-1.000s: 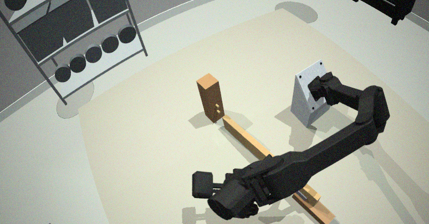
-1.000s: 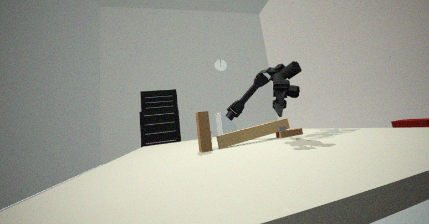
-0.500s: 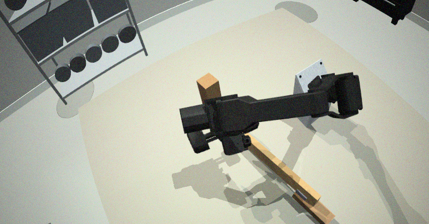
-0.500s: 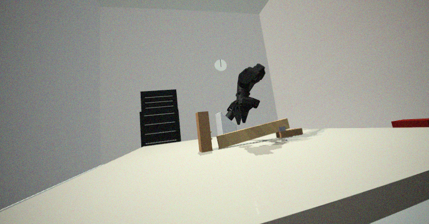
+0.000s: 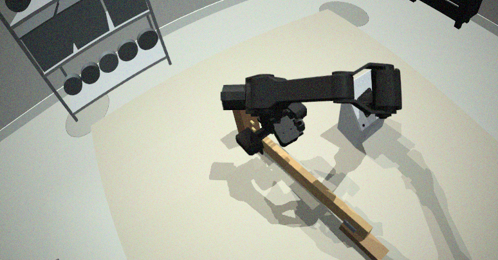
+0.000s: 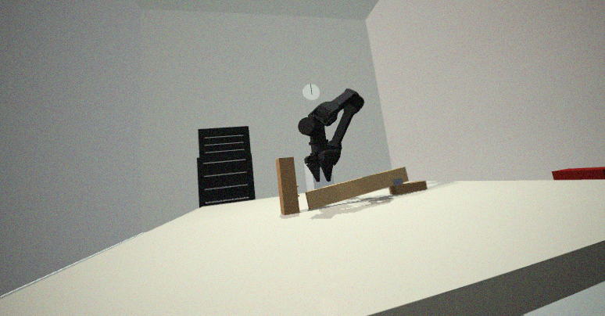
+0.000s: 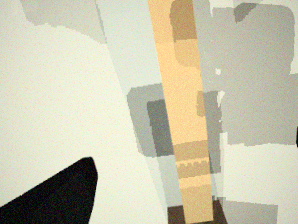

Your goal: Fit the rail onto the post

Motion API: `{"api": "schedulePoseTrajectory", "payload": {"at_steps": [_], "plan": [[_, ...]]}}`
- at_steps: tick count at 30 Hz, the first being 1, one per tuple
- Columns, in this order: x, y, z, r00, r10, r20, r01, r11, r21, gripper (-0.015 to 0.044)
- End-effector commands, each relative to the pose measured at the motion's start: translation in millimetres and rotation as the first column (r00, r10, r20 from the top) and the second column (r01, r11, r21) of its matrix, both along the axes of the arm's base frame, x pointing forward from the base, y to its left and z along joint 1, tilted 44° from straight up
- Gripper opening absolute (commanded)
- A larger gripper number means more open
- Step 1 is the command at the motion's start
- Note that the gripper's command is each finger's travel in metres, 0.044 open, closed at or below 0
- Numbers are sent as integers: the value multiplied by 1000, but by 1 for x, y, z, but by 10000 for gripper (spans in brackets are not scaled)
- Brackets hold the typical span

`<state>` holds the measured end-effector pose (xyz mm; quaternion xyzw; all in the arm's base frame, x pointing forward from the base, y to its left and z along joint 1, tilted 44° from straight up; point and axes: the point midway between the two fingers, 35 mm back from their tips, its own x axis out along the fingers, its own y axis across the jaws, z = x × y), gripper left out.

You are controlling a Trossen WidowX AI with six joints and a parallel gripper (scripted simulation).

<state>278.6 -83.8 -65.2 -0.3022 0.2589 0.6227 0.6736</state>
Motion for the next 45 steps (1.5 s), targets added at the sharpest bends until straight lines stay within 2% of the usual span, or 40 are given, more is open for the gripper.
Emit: {"api": "schedulePoseTrajectory", "payload": {"at_steps": [1,45], "plan": [[0,1,-1,1000,4,12,-4,1000,5,440],[6,49,-49,1000,4,13,-4,1000,8,440]]}}
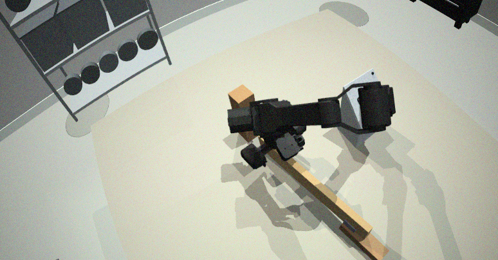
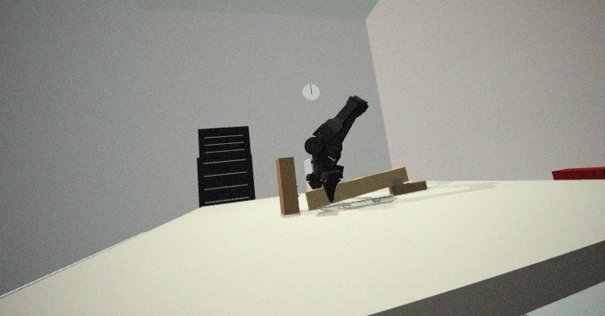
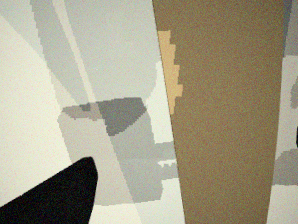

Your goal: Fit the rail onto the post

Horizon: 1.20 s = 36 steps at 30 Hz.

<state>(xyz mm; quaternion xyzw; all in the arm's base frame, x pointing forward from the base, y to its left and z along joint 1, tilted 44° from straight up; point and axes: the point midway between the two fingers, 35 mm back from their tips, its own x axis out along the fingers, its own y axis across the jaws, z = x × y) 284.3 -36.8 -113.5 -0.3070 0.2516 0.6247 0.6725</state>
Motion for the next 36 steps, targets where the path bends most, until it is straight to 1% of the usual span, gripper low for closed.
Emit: {"api": "schedulePoseTrajectory", "payload": {"at_steps": [1,14,21,22,36], "plan": [[0,2,-1,1000,-7,-1,7,1000,5,414],[0,2,-1,1000,-7,-1,7,1000,5,72],[0,2,-1,1000,-7,-1,7,1000,5,26],[0,2,-1,1000,-7,-1,7,1000,5,0],[0,1,-1,1000,-7,-1,7,1000,5,0]]}}
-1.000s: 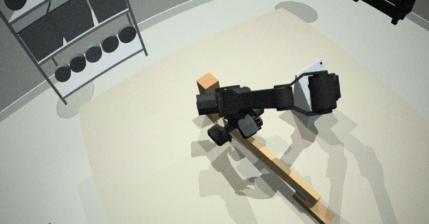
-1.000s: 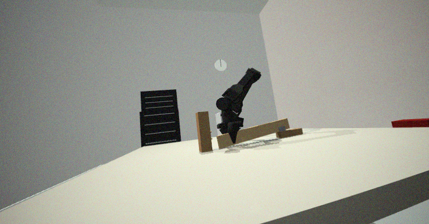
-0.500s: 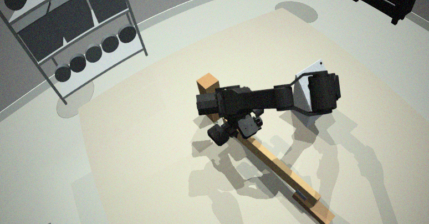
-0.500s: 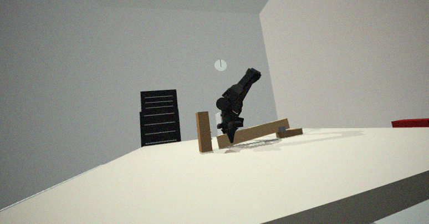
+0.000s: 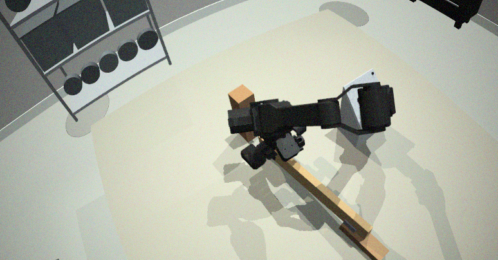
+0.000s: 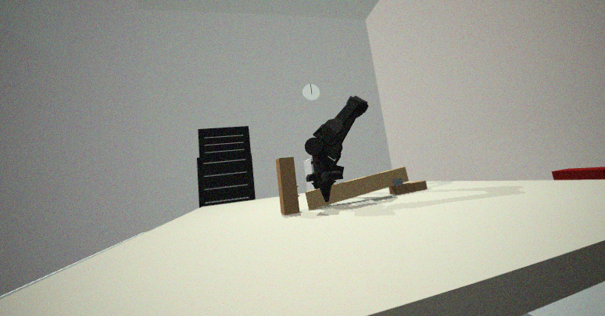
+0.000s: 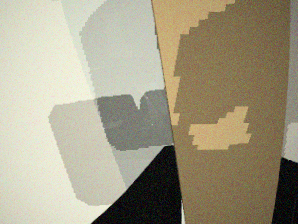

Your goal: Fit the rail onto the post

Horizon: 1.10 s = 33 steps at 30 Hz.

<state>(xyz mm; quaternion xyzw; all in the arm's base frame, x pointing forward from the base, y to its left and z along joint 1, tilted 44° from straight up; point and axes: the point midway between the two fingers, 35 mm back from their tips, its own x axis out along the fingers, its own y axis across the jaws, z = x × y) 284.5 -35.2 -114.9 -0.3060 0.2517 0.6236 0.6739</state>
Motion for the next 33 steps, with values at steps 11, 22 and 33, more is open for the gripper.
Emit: {"api": "schedulePoseTrajectory", "payload": {"at_steps": [11,22,33], "plan": [[0,-5,5,1000,-3,-1,3,1000,3,0],[1,-9,9,1000,-3,-1,3,1000,3,0],[1,-13,13,1000,-3,-1,3,1000,3,0]]}}
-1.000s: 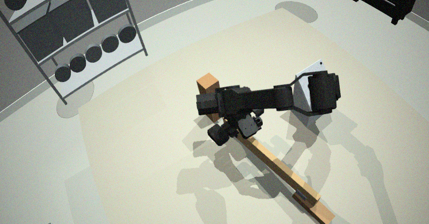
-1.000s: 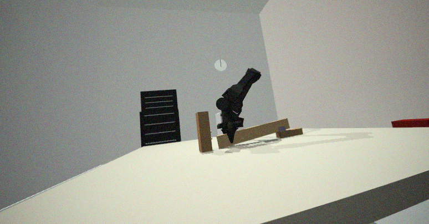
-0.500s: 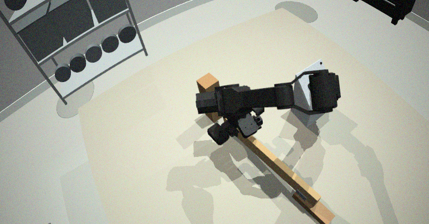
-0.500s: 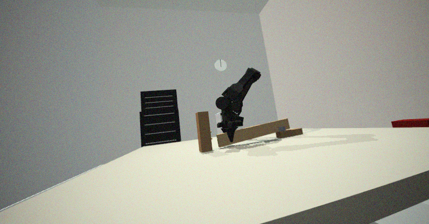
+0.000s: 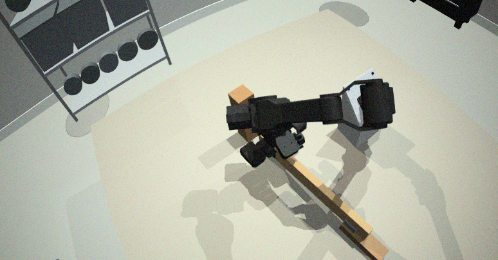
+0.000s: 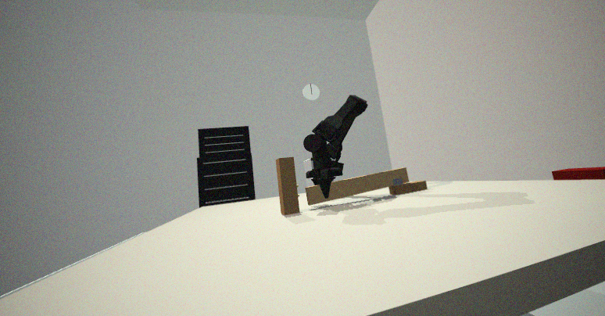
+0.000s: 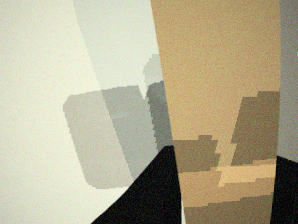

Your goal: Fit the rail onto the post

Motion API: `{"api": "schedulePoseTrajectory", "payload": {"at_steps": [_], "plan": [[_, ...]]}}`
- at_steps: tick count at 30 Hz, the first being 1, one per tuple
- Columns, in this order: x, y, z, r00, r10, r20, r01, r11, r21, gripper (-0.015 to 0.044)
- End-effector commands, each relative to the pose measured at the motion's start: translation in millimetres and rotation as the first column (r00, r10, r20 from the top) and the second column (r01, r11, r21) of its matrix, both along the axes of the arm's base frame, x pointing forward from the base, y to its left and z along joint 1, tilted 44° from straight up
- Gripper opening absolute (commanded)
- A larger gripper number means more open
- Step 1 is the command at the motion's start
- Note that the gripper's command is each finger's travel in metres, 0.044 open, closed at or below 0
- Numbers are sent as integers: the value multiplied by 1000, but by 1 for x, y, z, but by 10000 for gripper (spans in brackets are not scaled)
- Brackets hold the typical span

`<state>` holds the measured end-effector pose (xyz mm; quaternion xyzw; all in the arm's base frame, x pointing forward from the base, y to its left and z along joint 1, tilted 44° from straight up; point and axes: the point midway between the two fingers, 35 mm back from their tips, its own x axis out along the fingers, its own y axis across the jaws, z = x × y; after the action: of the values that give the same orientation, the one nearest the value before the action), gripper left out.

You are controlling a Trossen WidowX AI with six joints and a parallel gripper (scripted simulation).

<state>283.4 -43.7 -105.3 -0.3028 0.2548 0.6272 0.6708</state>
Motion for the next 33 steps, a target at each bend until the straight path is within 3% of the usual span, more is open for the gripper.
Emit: {"api": "schedulePoseTrajectory", "payload": {"at_steps": [1,33], "plan": [[2,-4,4,1000,-8,11,8,1000,2,0],[0,-16,15,1000,-8,11,8,1000,2,0]]}}
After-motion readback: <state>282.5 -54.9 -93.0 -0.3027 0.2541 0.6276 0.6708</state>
